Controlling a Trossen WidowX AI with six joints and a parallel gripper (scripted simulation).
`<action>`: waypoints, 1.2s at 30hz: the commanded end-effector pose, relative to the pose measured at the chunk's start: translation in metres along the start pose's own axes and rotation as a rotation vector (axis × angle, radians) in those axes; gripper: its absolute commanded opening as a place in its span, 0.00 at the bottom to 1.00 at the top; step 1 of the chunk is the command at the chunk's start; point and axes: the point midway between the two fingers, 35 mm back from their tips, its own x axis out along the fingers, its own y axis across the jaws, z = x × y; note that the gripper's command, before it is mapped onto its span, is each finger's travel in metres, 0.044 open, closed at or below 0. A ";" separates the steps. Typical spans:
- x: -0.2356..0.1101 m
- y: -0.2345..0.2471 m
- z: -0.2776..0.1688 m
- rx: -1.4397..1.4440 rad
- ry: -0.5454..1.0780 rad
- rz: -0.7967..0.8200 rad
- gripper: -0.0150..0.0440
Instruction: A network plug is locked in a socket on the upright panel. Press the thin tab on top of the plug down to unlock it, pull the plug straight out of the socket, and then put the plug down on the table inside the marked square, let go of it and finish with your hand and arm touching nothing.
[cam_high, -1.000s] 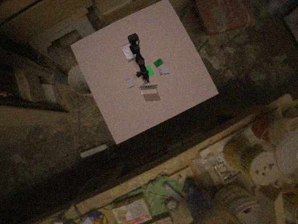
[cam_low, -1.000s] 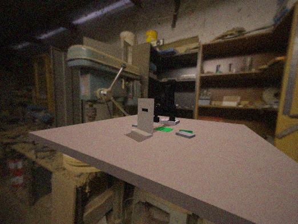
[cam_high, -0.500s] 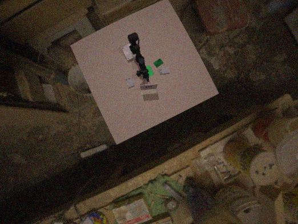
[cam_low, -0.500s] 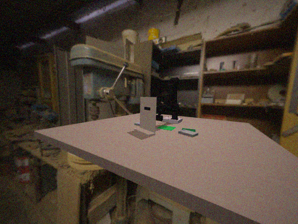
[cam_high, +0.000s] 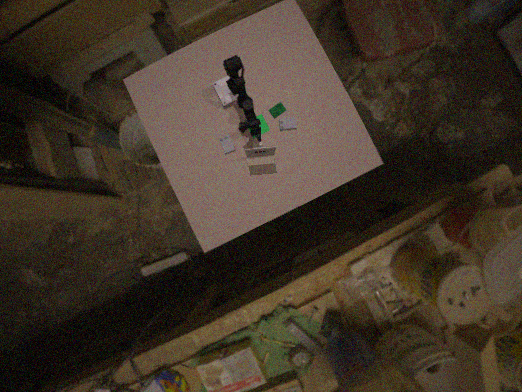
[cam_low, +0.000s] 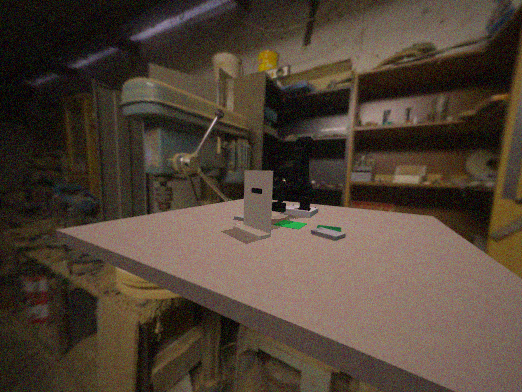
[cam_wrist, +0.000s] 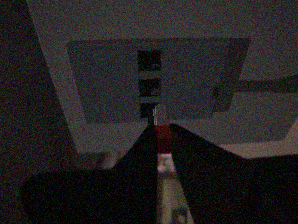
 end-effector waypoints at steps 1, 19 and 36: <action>-0.005 0.000 -0.001 0.005 -0.003 -0.001 0.25; -0.015 -0.001 -0.006 0.005 -0.003 -0.002 0.25; -0.026 -0.001 -0.010 0.006 -0.003 -0.003 0.25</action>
